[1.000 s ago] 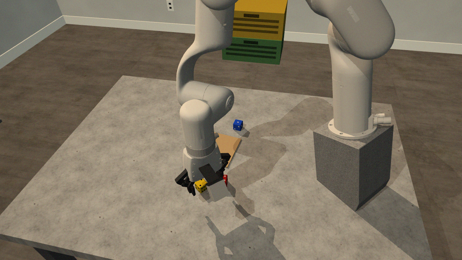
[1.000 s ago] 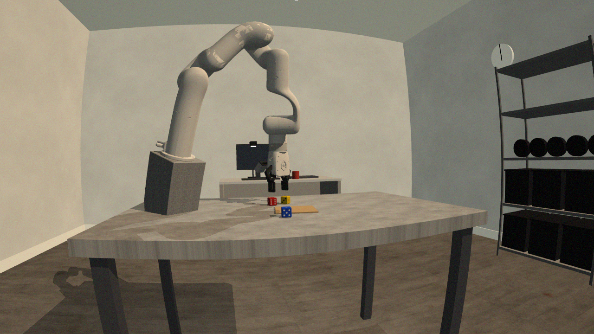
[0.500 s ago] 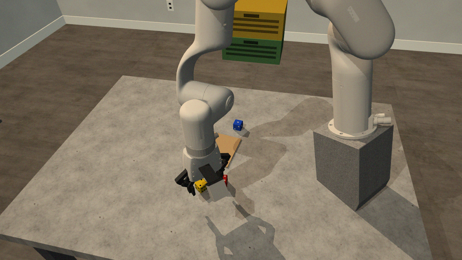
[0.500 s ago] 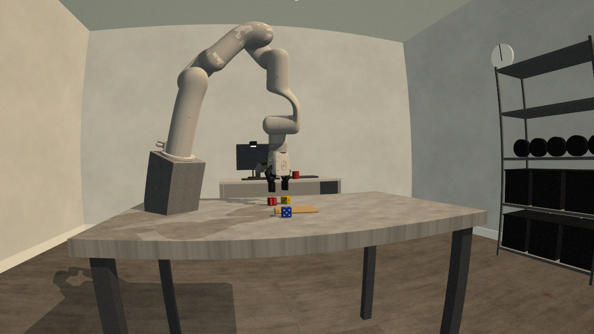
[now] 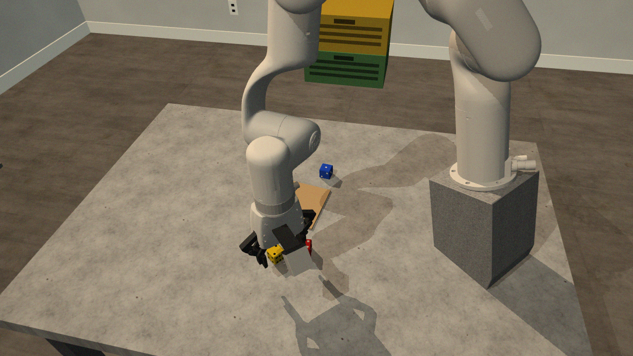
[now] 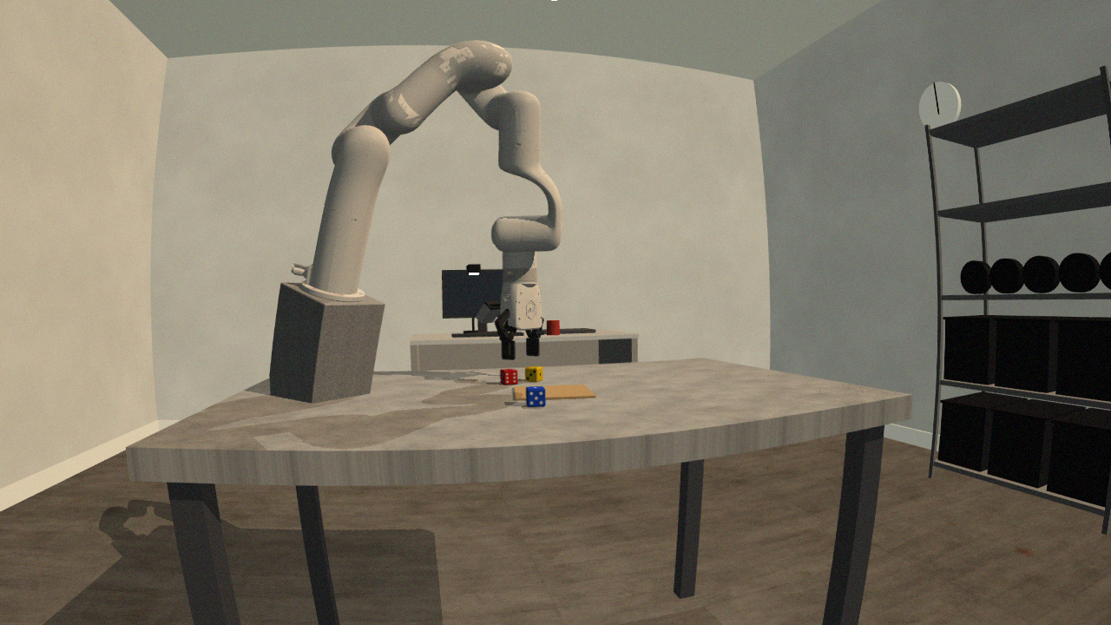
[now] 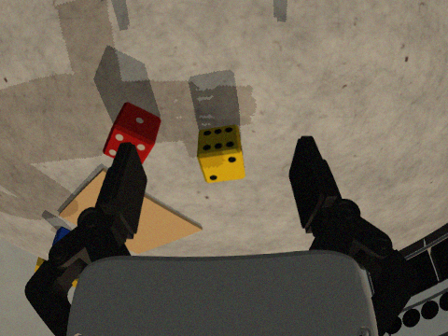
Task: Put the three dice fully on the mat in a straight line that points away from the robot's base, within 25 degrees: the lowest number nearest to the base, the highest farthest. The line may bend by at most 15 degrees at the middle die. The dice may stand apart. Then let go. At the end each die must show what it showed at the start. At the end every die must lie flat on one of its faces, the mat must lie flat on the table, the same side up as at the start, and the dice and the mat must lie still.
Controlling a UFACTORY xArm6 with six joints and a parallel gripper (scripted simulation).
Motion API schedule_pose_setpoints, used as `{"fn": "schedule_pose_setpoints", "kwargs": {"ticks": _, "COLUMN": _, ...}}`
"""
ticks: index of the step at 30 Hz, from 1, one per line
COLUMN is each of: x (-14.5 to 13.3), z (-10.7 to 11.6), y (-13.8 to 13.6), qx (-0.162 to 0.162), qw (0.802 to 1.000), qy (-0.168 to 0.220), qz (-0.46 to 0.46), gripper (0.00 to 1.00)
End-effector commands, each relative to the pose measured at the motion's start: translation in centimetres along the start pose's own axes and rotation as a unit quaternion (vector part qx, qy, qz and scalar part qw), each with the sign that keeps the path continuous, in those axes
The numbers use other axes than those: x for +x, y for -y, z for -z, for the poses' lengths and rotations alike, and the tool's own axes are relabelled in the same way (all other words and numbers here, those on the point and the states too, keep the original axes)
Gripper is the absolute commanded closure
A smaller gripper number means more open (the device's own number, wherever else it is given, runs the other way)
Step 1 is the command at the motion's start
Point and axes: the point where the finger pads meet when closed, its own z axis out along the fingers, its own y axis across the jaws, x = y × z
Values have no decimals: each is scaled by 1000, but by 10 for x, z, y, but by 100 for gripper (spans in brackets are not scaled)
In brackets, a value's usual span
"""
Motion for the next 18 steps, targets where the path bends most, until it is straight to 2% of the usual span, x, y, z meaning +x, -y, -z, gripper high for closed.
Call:
{"fn": "schedule_pose_setpoints", "kwargs": {"ticks": 1, "x": 0, "z": 1, "y": -1, "qx": -2, "qw": 1000, "qy": 0, "qz": 0, "gripper": 0}}
{"fn": "schedule_pose_setpoints", "kwargs": {"ticks": 7, "x": 0, "z": 11, "y": -1, "qx": -2, "qw": 1000, "qy": 0, "qz": 0, "gripper": 0}}
{"fn": "schedule_pose_setpoints", "kwargs": {"ticks": 15, "x": 0, "z": 62, "y": -1, "qx": -2, "qw": 1000, "qy": 0, "qz": 0, "gripper": 0}}
{"fn": "schedule_pose_setpoints", "kwargs": {"ticks": 17, "x": 0, "z": 62, "y": -1, "qx": -2, "qw": 1000, "qy": 0, "qz": 0, "gripper": 0}}
{"fn": "schedule_pose_setpoints", "kwargs": {"ticks": 18, "x": 0, "z": 70, "y": -1, "qx": -2, "qw": 1000, "qy": 0, "qz": 0, "gripper": 0}}
